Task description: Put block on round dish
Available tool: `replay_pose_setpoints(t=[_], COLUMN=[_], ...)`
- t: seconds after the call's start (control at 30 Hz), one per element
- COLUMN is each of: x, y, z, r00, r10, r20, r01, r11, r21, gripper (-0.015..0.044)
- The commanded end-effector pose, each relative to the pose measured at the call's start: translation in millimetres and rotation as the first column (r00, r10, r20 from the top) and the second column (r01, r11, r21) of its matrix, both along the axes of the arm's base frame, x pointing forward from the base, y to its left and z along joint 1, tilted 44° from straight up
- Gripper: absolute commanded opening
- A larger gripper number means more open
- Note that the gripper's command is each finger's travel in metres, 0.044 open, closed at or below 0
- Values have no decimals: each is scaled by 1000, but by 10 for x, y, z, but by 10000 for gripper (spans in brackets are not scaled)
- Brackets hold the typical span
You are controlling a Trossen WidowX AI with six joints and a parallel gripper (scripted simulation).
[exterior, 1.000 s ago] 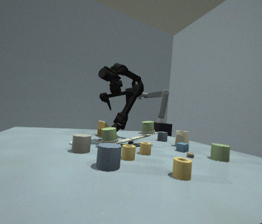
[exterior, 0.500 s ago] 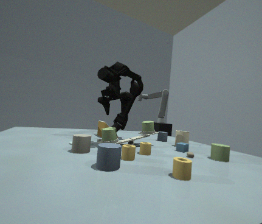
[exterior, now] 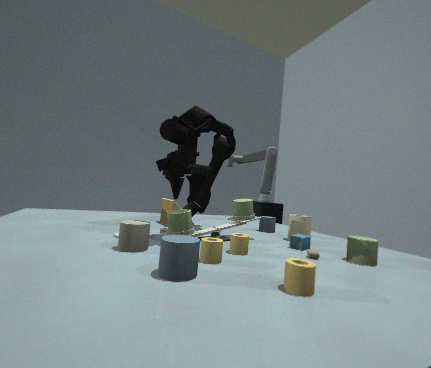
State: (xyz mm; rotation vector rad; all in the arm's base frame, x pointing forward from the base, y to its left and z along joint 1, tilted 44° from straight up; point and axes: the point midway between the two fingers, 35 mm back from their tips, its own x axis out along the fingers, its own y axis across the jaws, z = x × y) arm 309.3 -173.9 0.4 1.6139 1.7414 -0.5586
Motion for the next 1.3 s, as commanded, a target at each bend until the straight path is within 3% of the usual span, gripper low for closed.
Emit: replay_pose_setpoints(t=[0.0, 1.27], x=[18, 30], y=[-17, 373], z=[-51, -478], r00=[999, 999], r10=[-17, -17], r20=[-31, -30], r01=[16, 17], r11=[1000, 1000], r21=[-8, -7], gripper=[440, 440])
